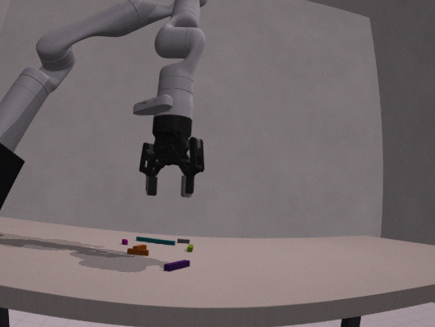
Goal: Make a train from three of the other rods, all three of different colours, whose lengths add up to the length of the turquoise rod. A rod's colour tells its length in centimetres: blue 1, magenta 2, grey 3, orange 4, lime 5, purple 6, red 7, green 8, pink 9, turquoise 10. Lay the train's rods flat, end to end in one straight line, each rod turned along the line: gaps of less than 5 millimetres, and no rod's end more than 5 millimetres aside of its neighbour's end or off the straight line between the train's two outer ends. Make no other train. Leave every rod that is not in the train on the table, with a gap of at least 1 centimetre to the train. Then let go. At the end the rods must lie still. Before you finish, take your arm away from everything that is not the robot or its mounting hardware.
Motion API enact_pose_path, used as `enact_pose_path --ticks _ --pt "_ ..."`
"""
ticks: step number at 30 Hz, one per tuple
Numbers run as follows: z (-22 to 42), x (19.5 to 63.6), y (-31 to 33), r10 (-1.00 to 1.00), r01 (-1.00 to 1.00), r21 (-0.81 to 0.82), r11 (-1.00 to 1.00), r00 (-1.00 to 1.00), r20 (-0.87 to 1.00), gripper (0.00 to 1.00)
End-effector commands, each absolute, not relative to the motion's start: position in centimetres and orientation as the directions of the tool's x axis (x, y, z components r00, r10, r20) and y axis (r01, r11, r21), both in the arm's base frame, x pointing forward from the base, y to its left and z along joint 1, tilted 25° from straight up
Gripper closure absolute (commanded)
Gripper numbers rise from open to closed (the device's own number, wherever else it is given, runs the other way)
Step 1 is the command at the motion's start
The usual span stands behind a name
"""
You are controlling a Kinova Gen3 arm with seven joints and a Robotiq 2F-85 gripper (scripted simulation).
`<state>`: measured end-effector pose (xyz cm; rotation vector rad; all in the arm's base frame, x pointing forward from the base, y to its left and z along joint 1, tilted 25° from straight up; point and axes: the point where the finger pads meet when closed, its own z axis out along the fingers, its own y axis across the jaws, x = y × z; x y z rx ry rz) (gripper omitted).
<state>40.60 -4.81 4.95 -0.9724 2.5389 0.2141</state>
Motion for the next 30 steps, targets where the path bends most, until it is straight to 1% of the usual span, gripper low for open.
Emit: enact_pose_path --ticks 1,10,21,30 --pt "4.9 40.7 -5.0 -0.597 -0.661 0.001 0.750 -0.677 -0.430 0.00" --pt "5.0 40.7 -4.8 -0.580 -0.648 0.011 0.762 -0.690 -0.433 0.00" --pt "5.0 40.8 -4.1 -0.507 -0.586 0.056 0.808 -0.740 -0.443 0.00" --pt "5.1 41.1 -2.8 -0.344 -0.449 0.148 0.881 -0.824 -0.450 0.00"
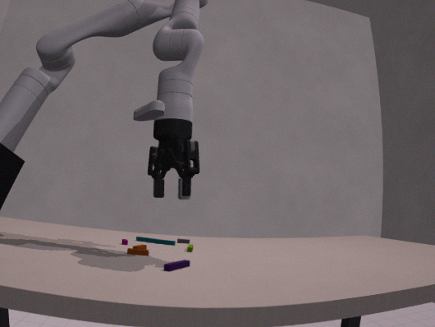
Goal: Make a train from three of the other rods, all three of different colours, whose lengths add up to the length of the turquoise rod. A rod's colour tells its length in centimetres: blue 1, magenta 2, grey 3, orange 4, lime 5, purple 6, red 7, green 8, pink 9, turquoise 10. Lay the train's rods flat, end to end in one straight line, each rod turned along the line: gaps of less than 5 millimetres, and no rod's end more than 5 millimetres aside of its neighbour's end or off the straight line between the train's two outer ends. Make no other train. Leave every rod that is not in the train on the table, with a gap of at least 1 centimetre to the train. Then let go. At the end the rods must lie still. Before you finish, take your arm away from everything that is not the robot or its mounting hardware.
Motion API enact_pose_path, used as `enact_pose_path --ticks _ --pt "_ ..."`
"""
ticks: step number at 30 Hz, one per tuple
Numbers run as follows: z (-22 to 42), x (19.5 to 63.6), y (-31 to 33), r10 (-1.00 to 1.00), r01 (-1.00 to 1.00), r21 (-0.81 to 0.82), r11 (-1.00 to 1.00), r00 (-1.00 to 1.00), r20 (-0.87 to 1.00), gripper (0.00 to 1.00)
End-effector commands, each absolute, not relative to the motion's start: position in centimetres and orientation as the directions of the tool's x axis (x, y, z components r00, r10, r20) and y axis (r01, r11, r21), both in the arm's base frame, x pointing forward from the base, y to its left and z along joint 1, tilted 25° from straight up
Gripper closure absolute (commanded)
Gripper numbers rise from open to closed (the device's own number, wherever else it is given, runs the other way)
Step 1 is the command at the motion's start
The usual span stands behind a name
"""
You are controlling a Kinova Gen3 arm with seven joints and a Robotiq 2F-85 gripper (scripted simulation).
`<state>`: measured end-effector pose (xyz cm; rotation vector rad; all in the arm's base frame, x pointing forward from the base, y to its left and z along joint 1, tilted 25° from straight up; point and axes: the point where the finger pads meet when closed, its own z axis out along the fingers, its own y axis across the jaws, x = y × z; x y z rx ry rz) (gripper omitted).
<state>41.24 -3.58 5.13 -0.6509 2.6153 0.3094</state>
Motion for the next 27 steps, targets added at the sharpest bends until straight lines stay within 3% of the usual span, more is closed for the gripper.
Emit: enact_pose_path --ticks 1,8,15,27 --pt "5.1 41.2 -2.6 -0.319 -0.428 0.162 0.889 -0.834 -0.450 0.00" --pt "5.1 41.5 -1.6 -0.174 -0.301 0.242 0.922 -0.883 -0.437 0.00" --pt "5.3 42.1 0.0 0.100 -0.056 0.379 0.924 -0.920 -0.379 0.00" --pt "5.7 43.0 2.3 0.527 0.355 0.558 0.750 -0.830 -0.180 0.00"
